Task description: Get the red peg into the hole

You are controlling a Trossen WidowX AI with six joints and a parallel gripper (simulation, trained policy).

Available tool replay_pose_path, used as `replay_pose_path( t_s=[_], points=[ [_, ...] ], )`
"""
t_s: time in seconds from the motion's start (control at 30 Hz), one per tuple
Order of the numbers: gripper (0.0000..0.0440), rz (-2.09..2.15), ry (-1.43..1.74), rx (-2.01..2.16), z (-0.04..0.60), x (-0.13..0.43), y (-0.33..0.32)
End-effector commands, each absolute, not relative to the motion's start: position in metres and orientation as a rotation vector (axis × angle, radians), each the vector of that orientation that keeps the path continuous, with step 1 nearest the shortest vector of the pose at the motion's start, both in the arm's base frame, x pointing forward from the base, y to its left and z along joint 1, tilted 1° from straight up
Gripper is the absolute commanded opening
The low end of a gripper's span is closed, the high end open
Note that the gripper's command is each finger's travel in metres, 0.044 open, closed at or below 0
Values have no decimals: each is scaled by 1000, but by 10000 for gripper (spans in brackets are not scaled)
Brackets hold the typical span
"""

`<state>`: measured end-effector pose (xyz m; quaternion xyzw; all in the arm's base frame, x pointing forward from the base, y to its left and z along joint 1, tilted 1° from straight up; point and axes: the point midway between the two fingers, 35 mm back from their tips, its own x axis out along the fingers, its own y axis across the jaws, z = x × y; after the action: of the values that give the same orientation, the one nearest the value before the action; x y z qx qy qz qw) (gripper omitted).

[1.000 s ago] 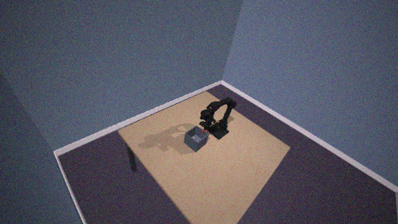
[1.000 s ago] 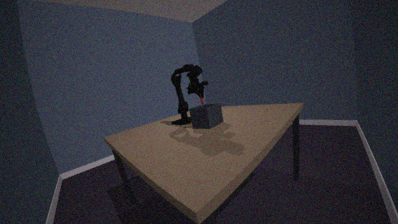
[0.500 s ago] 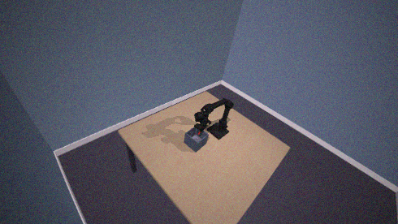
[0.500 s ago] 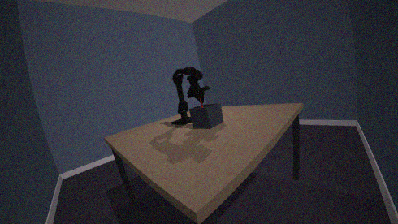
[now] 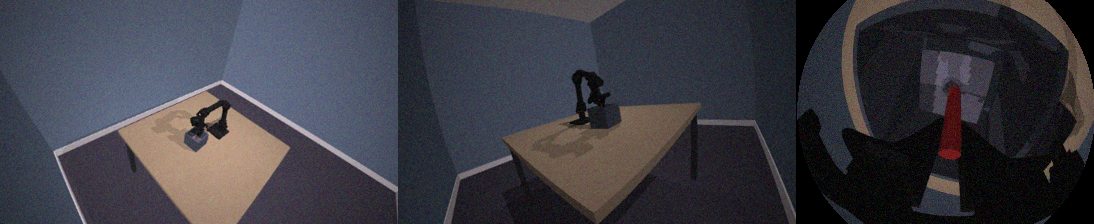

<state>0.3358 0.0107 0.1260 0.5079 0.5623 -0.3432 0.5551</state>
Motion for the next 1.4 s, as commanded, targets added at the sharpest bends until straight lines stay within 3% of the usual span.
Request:
replay_pose_path(
  t_s=[0.0,0.23,0.37,0.47,0.9,1.37],
  points=[
    [0,-797,1352,1190,115,338,13],
    [2,-782,1372,1158,97,345,14],
    [83,-781,1389,1139,93,347,15],
    [109,-777,1410,1133,91,345,17],
    [109,-706,1429,1204,119,358,14],
    [182,-575,1461,1330,145,373,14]
  ],
)
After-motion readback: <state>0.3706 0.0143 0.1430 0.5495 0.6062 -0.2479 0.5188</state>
